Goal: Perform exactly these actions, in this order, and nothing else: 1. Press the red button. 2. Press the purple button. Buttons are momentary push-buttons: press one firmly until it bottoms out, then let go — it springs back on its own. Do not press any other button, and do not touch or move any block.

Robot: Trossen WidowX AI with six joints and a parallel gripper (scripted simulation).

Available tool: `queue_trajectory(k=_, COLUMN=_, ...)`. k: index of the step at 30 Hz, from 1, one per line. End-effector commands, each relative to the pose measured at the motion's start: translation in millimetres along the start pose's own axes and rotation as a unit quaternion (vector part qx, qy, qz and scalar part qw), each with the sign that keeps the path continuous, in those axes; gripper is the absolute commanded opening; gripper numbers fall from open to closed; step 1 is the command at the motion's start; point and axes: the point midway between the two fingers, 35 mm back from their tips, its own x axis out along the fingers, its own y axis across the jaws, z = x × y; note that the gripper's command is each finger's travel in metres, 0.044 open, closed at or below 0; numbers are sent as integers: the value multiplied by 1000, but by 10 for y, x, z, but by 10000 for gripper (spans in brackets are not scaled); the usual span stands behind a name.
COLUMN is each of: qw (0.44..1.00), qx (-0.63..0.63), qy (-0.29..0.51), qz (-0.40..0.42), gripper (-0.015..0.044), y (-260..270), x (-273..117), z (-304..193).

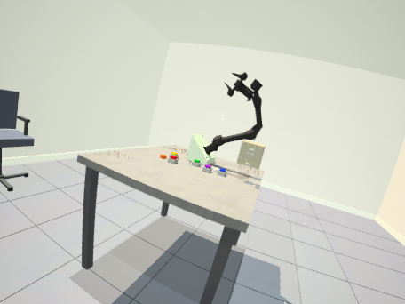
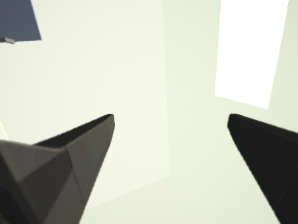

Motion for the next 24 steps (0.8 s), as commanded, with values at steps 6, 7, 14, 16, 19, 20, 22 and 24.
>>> queue_trajectory(k=6, qw=993, qx=4, qy=-44, qz=110, gripper=400, y=566, x=454, z=395)
queue_trajectory(k=7, qw=991, qx=3, qy=-51, qz=128, gripper=400, y=659, x=511, z=461)
queue_trajectory(k=14, qw=951, qx=-5, qy=-104, qz=290, gripper=400, y=1559, x=853, z=1021)
queue_trajectory(k=16, qw=932, qx=-7, qy=-117, qz=344, gripper=400, y=1873, x=901, z=1186)
queue_trajectory(k=19, qw=897, qx=-9, qy=-128, qz=424, gripper=400, y=2348, x=917, z=1403)
queue_trajectory(k=20, qw=883, qx=-9, qy=-130, qz=450, gripper=400, y=2506, x=908, z=1467)
queue_trajectory(k=22, qw=855, qx=-9, qy=-130, qz=502, gripper=400, y=2823, x=871, z=1582)
queue_trajectory(k=24, qw=822, qx=-9, qy=-127, qz=554, gripper=400, y=3141, x=808, z=1682)
